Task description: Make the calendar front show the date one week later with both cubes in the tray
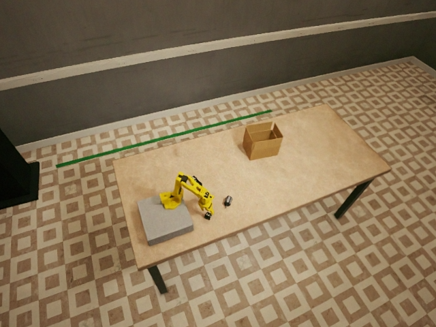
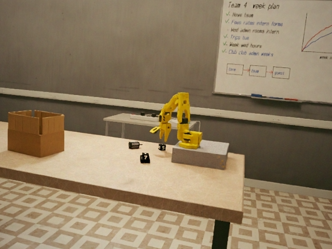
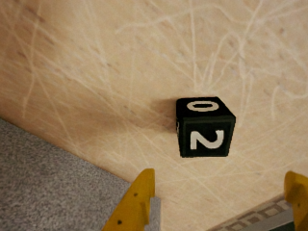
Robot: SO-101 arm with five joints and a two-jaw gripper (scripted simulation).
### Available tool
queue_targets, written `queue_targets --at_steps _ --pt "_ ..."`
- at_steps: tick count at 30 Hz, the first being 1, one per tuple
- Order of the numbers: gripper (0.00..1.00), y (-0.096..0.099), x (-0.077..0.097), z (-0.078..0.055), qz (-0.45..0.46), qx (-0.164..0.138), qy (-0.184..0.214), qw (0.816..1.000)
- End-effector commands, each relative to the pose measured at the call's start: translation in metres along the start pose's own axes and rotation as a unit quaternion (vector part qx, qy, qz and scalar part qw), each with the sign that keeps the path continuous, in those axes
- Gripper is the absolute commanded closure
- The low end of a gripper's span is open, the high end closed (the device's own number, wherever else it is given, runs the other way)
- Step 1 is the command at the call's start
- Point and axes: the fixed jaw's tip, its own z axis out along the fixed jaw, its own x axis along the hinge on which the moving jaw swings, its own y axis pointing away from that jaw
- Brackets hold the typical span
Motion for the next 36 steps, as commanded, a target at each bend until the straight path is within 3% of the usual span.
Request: queue_targets --at_steps 1,22,36 --pt "0.65 0.001 -0.001 0.003 0.002 -0.004 0.0 1.0" --pt "0.65 0.0 -0.001 0.011 0.002 -0.004 0.0 1.0" --pt "0.65 0.001 -0.002 0.033 0.002 -0.004 0.0 1.0"
